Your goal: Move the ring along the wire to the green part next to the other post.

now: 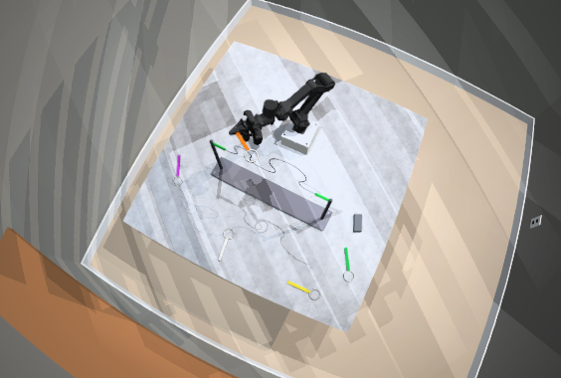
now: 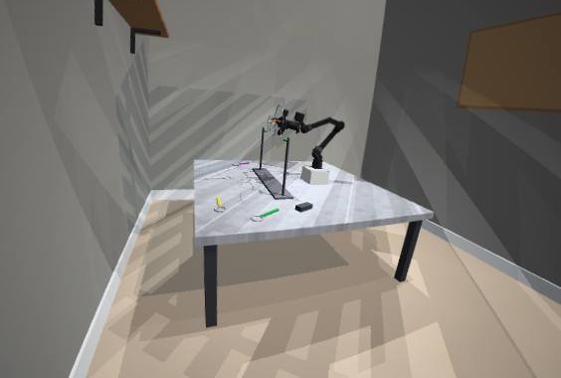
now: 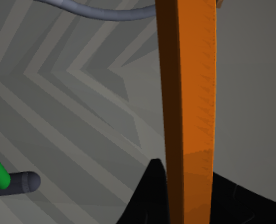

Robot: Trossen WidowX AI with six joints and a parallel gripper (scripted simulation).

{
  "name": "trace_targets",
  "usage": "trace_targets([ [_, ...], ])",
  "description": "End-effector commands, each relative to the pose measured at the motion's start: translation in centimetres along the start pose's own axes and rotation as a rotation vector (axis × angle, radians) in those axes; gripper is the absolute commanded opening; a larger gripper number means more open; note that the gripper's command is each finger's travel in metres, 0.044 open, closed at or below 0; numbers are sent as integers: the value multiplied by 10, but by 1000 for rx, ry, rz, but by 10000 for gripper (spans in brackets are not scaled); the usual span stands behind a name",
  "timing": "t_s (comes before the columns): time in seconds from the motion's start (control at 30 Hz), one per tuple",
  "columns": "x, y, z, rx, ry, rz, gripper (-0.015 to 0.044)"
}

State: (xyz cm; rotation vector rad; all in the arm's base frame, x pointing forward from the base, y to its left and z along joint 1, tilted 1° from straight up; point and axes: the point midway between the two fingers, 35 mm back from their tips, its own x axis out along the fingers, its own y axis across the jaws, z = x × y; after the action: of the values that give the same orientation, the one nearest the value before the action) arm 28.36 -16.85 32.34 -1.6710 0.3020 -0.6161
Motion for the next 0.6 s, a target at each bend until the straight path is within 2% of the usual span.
trace_targets([
  [0.0,1,4,1,-32,-7,-6,-150],
  [0.57,1,2,0,-108,-17,-56,-150],
])
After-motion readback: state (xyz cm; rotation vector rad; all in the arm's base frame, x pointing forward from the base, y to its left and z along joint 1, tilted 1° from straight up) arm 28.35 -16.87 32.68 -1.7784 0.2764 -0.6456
